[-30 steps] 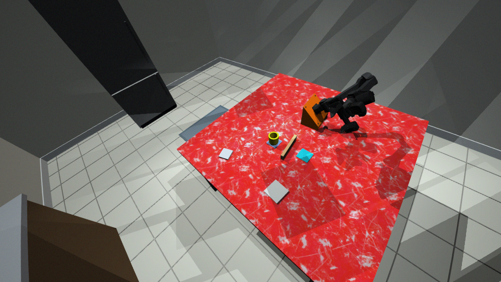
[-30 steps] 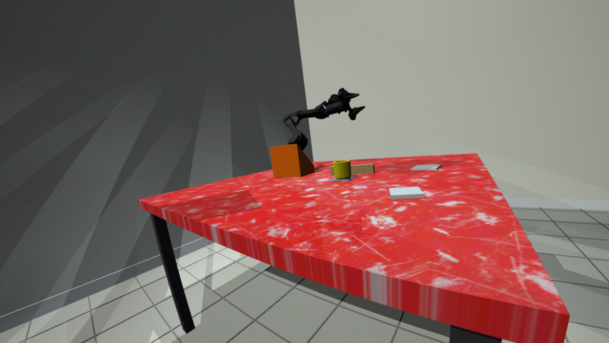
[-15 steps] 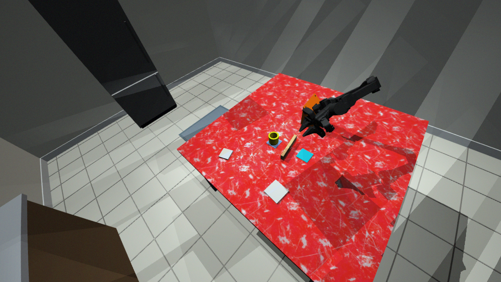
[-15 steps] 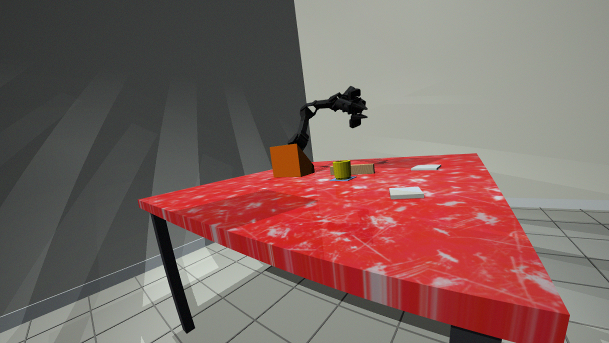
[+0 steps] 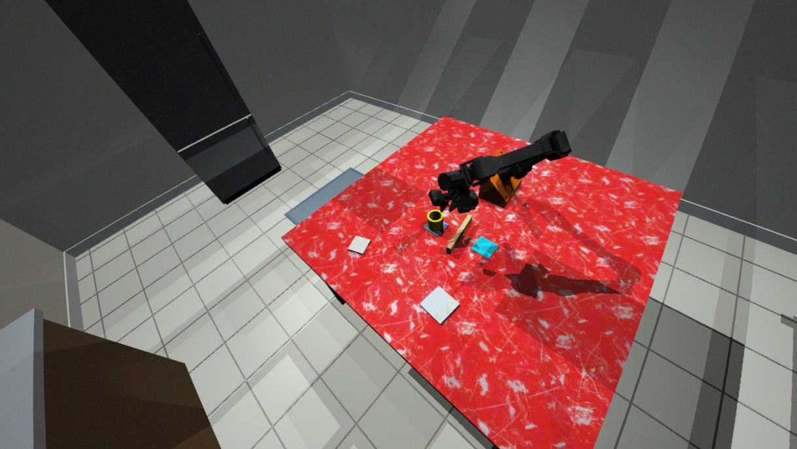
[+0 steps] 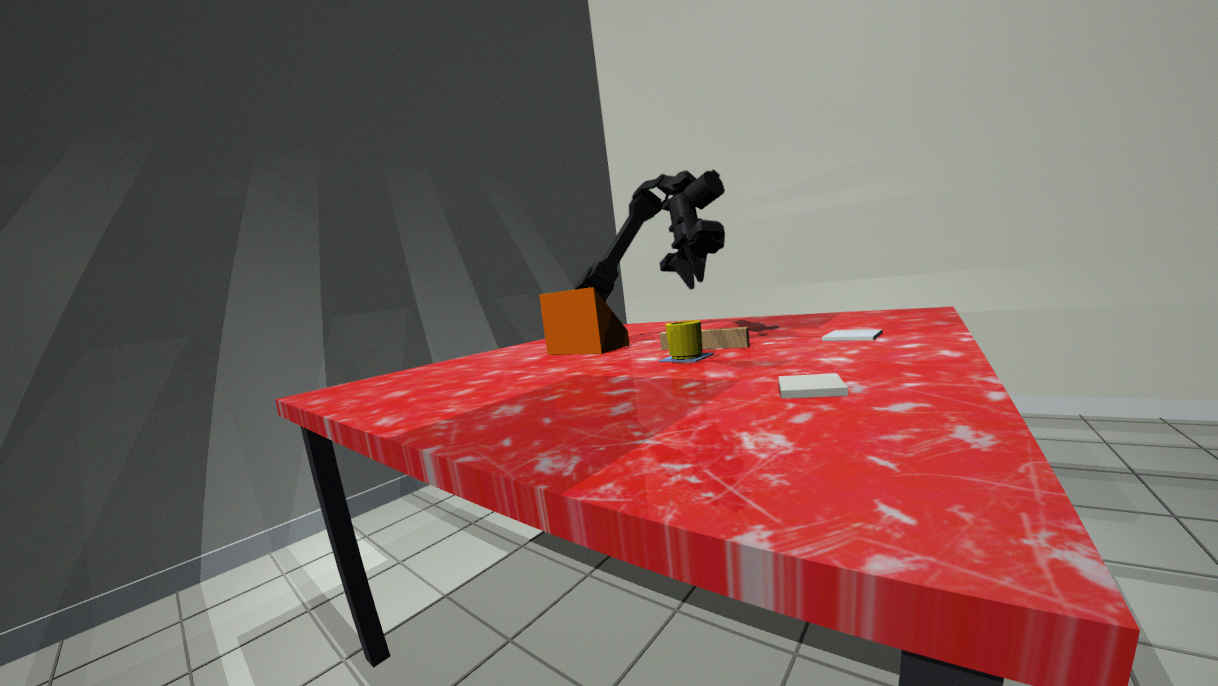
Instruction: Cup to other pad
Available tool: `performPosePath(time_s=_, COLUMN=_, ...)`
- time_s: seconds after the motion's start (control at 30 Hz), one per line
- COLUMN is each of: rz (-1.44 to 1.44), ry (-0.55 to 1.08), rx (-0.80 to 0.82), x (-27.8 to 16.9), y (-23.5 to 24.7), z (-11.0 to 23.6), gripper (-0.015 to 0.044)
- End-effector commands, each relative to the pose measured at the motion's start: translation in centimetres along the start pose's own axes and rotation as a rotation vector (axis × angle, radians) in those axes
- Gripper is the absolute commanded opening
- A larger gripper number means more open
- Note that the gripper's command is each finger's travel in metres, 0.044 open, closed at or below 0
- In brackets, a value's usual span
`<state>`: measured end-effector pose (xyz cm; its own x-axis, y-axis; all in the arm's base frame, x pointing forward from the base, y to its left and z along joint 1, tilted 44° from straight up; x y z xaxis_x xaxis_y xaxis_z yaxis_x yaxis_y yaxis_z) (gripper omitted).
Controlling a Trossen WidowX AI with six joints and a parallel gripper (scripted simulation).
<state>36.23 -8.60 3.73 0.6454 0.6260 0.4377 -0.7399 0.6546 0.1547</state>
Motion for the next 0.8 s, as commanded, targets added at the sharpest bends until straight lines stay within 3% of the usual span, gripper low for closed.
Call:
performPosePath(time_s=0.0, rz=0.029, ry=-0.036, rx=0.233, x=-3.5, y=-0.2, z=-3.1, gripper=0.0166)
performPosePath(time_s=0.13, rz=0.040, ry=-0.088, rx=0.354, x=-5.4, y=-0.3, z=-4.7, gripper=0.0166)
performPosePath(time_s=0.77, rz=0.040, ry=-0.092, rx=0.358, x=-5.4, y=0.0, z=-6.4, gripper=0.0166)
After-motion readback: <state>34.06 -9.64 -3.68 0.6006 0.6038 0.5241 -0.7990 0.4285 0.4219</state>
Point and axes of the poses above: the point midway between the two fingers, 35 mm back from their tips, its own z axis back along the fingers, its own y axis across the jaws, x = y × z, the point moved 3 cm from there along z, back along the fingers, and after that the axes turned 8 degrees about -z, right-handed, at the moved point
